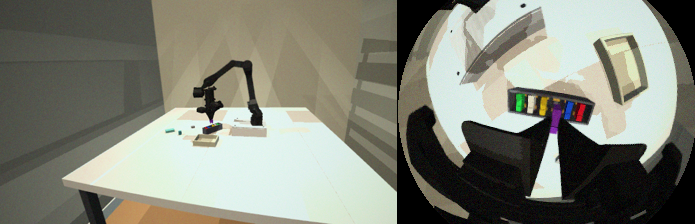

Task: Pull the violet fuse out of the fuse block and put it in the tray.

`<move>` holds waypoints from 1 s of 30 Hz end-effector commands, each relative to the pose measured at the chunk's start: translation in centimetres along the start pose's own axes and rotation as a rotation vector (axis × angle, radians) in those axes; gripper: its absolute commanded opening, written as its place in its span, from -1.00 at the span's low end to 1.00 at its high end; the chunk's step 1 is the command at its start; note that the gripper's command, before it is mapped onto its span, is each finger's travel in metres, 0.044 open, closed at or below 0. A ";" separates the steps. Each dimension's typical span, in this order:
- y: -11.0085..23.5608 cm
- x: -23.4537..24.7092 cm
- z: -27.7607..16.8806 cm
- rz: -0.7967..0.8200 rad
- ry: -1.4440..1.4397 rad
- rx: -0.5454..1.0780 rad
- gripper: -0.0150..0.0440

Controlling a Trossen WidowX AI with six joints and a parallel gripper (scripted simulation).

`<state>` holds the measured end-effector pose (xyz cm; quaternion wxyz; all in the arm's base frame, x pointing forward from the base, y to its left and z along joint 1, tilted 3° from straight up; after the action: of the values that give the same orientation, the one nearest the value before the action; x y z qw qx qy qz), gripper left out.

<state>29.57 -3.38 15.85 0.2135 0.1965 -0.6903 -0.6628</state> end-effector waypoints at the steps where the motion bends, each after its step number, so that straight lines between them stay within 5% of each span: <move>1: 0.9 0.0 0.0 -0.008 -0.002 0.001 -0.49; 30: 1.6 -8.7 8.6 -0.018 -0.002 -0.008 -0.49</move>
<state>31.95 6.68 16.98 0.2073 0.2024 -0.6881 -0.6652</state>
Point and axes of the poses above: the point midway between the two fingers, 35 mm back from their tips, its own y axis back along the fingers, its own x axis across the jaws, z = x × y, the point moved 10 cm from there along y, back along the fingers, and after that the axes turned 10 degrees about -y, right-handed, at the moved point
